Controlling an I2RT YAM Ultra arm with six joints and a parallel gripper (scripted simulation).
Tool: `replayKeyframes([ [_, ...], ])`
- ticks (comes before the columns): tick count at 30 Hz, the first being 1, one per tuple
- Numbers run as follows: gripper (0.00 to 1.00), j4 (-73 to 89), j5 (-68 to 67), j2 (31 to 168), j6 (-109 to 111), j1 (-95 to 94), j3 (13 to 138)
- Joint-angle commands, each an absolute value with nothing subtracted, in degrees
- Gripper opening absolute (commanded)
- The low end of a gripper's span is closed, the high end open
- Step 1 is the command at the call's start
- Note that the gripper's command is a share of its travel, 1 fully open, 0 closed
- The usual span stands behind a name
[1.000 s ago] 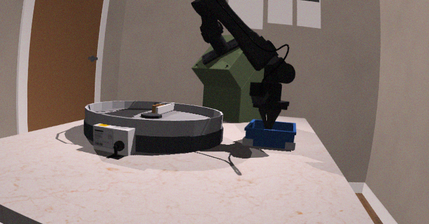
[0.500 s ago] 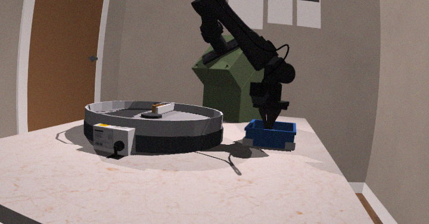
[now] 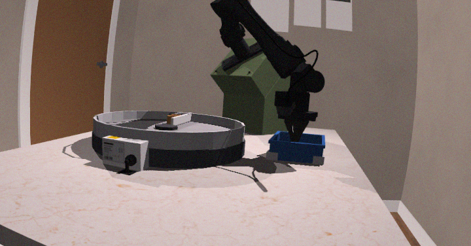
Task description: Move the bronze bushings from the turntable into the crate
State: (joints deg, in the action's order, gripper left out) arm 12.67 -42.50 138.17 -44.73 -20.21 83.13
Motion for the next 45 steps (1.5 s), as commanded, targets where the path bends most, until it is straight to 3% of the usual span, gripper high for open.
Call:
replayKeyframes([
  [1, 0.0, 12.4, -42.9, 138.4, -44.8, -22.1, 84.5],
  [45, 0.0, 13.4, -42.8, 136.5, -44.6, -22.1, 84.8],
])
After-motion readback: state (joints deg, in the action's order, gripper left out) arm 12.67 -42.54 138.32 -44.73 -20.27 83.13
